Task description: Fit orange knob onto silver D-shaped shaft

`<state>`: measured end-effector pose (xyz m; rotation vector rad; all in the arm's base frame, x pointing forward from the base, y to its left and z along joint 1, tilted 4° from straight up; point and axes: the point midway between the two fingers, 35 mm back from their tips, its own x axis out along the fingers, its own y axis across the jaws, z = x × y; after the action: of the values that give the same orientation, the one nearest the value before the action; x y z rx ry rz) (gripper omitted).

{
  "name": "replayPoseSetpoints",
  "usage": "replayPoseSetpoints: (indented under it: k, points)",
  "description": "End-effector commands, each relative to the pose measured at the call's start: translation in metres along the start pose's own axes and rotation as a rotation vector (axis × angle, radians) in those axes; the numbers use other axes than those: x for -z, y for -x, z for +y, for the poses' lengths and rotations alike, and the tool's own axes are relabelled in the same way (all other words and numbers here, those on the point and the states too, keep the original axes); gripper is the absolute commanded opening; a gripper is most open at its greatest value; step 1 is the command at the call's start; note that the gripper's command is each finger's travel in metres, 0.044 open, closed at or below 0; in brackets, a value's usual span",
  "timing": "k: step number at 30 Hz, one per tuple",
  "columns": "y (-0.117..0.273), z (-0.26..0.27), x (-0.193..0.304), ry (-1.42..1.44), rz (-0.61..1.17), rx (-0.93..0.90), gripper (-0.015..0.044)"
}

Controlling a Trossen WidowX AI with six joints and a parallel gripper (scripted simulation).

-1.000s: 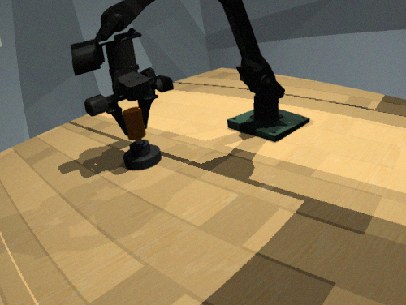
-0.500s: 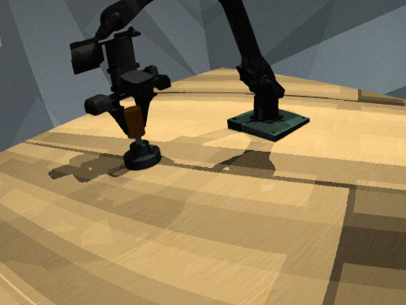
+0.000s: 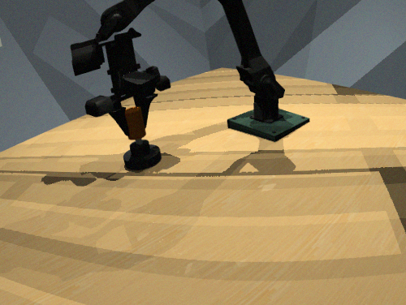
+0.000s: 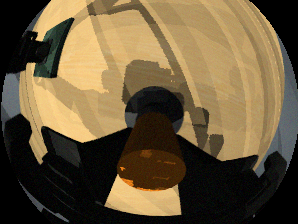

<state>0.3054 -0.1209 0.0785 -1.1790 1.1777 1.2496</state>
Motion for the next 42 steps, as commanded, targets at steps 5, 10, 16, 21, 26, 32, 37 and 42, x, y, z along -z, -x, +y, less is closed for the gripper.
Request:
replayPoseSetpoints:
  k: [5,10,16,21,26,32,37,42]
  points:
    - [-0.0007,-0.0004,0.0006,0.005,0.003,0.001,0.0000]
    - [-0.0007,-0.0006,0.0007,0.005,0.003,0.001,0.0000]
    - [-0.0012,-0.0008,0.0008,0.005,0.003,0.001,0.0000]
    - [0.0038,-0.0011,0.0009,0.005,0.003,0.001,0.0000]
    - [0.0046,-0.0010,0.0009,0.088,0.003,0.001,0.0000]
    - [0.0023,-0.0001,0.0004,0.214,0.003,0.000,0.0000]
    - [0.0013,0.0000,0.0003,0.214,0.003,0.000,0.0000]
    - [0.0003,-0.0007,0.0006,0.214,0.003,0.000,0.0000]
